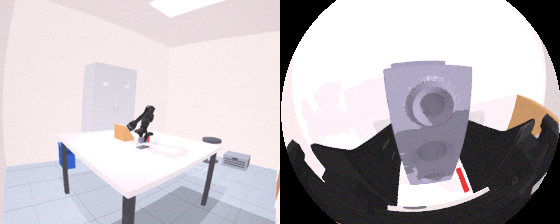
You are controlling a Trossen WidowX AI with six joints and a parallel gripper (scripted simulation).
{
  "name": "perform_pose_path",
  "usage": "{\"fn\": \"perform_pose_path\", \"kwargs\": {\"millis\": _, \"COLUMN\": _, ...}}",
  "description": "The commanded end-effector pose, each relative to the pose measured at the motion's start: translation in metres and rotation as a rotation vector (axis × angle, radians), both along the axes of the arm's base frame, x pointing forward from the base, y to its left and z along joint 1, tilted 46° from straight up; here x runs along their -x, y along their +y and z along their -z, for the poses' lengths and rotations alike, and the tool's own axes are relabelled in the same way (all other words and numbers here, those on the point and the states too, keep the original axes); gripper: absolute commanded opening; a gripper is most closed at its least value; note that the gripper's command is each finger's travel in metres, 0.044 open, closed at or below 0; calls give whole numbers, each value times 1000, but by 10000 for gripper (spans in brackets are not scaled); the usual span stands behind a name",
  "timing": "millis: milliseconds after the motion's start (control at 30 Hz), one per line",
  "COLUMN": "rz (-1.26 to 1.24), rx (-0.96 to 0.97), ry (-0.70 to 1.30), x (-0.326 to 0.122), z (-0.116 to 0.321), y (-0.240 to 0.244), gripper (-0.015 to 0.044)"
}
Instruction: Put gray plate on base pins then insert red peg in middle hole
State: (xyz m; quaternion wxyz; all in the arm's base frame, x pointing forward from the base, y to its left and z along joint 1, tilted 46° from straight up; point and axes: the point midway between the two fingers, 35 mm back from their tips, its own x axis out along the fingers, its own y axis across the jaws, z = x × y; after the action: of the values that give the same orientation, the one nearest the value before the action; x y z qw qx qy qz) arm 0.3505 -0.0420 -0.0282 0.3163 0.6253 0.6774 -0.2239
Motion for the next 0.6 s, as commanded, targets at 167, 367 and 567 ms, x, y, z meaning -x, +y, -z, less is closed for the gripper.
{"fn": "perform_pose_path", "kwargs": {"millis": 167, "rz": 0, "rx": -1, "ry": 4, "x": 1, "z": 7, "y": 8, "gripper": 0}}
{"fn": "perform_pose_path", "kwargs": {"millis": 367, "rz": 0, "rx": -1, "ry": 4, "x": 1, "z": 14, "y": 14, "gripper": 0}}
{"fn": "perform_pose_path", "kwargs": {"millis": 567, "rz": 0, "rx": -2, "ry": 4, "x": 1, "z": 21, "y": 21, "gripper": 0}}
